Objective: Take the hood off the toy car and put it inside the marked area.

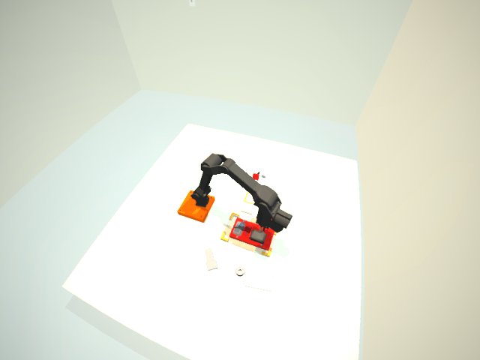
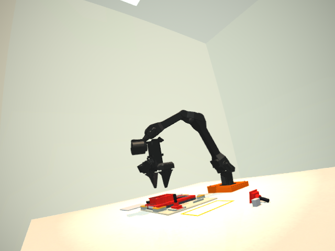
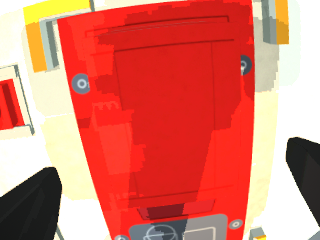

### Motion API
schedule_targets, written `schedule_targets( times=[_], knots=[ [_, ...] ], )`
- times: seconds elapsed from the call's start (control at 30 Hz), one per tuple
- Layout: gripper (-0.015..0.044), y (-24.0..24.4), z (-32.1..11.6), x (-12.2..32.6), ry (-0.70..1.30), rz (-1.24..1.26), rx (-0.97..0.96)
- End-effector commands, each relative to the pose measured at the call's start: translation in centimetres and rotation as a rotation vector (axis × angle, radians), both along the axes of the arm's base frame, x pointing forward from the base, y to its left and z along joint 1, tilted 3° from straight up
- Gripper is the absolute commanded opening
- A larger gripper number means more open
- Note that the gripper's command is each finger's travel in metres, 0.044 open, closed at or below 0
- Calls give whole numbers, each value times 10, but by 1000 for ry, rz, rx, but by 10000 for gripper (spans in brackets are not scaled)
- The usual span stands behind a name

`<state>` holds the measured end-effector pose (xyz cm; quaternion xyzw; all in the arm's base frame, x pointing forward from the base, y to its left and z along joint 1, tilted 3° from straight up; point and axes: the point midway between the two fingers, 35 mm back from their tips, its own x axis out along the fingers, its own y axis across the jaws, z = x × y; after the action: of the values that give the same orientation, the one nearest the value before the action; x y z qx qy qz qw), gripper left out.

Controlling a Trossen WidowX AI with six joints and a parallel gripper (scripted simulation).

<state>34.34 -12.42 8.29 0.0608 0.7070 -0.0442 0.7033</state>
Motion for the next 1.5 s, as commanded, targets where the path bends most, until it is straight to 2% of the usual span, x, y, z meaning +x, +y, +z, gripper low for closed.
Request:
schedule_targets(
  times=[0.0,1.47],
  knots=[
    [440,0,-4,0,2,4,-2],
    [440,-1,-33,-2,2,4,-2]
  ],
)
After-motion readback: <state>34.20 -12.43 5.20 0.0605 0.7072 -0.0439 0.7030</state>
